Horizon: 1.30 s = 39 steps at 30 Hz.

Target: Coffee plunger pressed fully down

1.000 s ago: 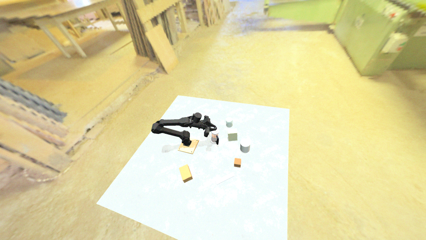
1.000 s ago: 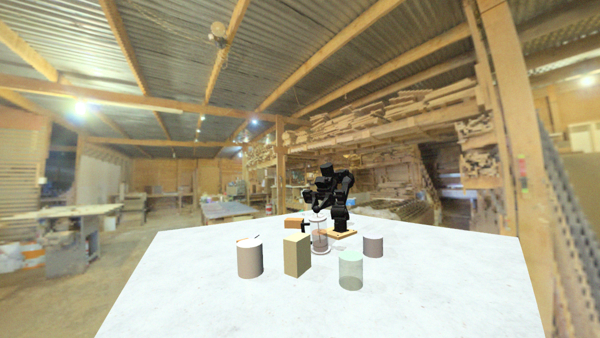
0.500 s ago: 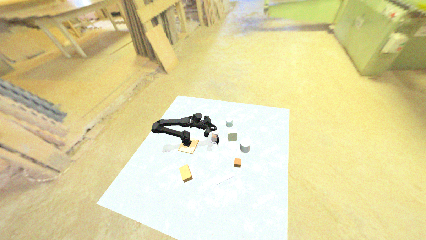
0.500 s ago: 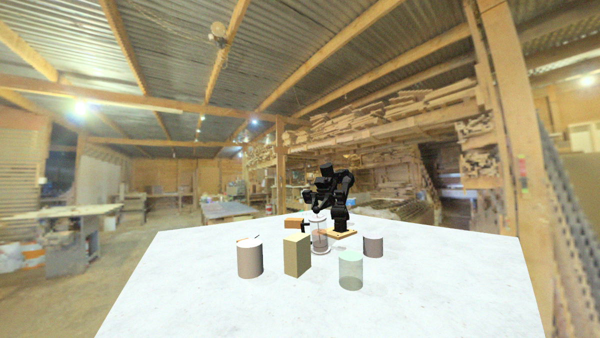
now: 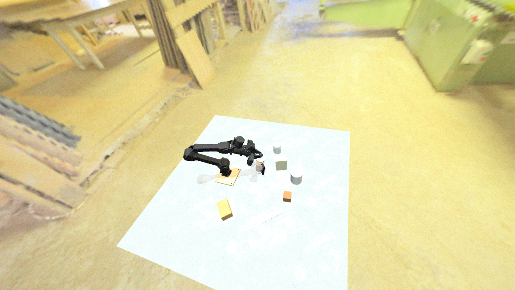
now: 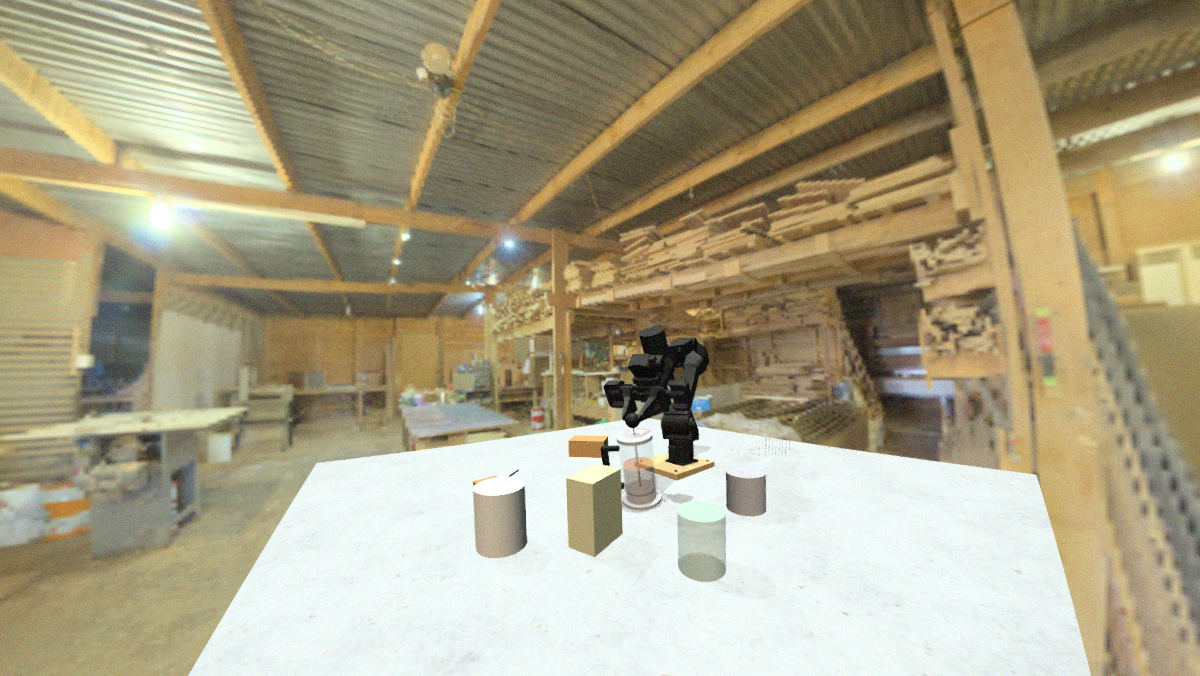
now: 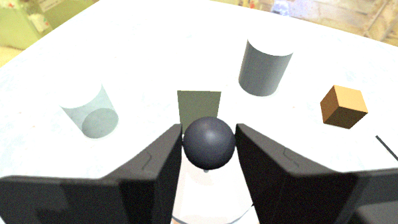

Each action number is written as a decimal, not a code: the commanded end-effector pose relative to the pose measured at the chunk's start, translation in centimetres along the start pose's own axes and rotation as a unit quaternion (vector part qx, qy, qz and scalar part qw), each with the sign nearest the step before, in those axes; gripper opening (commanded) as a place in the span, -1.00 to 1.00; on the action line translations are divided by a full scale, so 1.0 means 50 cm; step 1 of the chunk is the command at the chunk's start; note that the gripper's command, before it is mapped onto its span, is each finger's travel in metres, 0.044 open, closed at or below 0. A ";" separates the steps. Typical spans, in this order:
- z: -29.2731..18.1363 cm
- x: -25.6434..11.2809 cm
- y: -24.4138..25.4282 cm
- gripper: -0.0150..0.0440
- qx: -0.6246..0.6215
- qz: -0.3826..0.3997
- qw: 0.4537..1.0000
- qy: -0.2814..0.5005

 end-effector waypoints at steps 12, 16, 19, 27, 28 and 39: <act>-0.001 0.000 0.000 0.81 0.000 0.000 1.000 0.001; -0.001 0.000 0.000 1.00 0.000 0.000 1.000 0.001; 0.008 -0.008 0.001 1.00 0.000 0.000 1.000 0.002; 0.101 -0.118 0.008 1.00 -0.005 0.003 1.000 0.013; 0.106 -0.128 0.008 1.00 -0.005 0.003 1.000 0.013; 0.104 -0.128 0.008 1.00 -0.005 0.003 1.000 0.014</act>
Point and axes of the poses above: the point midway between the two fingers, 35 mm back from their tips, its own x axis out along the fingers, its own y axis across the jaws, z = x × y, the point moved 8 cm from there along -x, back along the fingers, and after that the axes turned 1 degree about x, right-handed, at the moved point
